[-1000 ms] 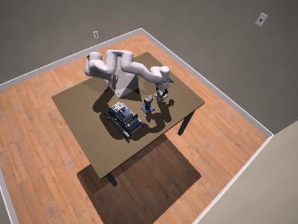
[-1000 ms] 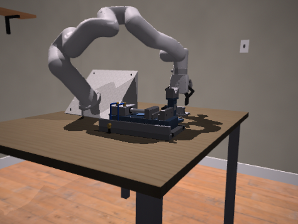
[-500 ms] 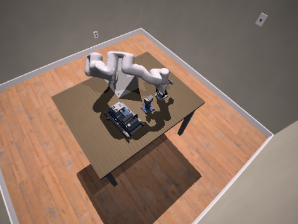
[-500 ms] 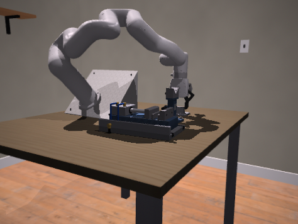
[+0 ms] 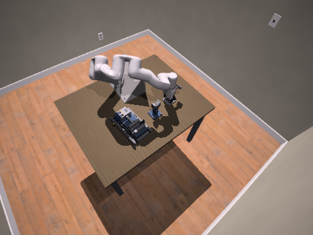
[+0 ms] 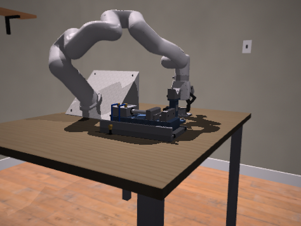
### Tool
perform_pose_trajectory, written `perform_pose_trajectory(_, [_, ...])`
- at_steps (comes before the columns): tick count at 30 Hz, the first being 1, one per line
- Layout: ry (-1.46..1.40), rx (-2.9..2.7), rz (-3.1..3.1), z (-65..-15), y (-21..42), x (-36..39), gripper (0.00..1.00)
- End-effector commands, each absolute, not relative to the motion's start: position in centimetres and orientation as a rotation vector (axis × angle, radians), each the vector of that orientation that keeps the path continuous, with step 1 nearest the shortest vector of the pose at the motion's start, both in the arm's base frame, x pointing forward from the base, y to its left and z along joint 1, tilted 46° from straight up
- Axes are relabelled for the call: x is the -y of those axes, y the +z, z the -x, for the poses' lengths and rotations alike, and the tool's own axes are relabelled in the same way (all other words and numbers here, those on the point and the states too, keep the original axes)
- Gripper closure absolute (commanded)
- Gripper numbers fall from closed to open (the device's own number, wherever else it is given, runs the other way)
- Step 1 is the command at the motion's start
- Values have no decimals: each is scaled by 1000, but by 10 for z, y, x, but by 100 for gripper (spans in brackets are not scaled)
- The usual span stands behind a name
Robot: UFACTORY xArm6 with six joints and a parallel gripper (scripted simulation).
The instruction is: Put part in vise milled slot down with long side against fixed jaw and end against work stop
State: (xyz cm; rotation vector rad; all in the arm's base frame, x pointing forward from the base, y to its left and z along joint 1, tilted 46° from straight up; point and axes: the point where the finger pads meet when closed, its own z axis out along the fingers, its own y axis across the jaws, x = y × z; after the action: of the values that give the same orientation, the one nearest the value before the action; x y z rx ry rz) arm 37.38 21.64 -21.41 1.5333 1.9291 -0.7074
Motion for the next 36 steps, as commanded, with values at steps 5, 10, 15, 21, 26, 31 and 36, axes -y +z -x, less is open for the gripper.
perform_pose_trajectory(5, [-701,-1930,-1534,-375,-214,-218,11])
perform_pose_trajectory(10, [-701,-1930,-1534,-375,-214,-217,11])
perform_pose_trajectory(15, [-701,-1930,-1534,-375,-214,-217,11])
perform_pose_trajectory(21, [-701,-1930,-1534,-375,-214,-217,11])
perform_pose_trajectory(26, [-701,-1930,-1534,-375,-214,-217,100])
perform_pose_trajectory(31, [-701,-1930,-1534,-375,-214,-217,100])
perform_pose_trajectory(36, [-701,-1930,-1534,-375,-214,-217,100])
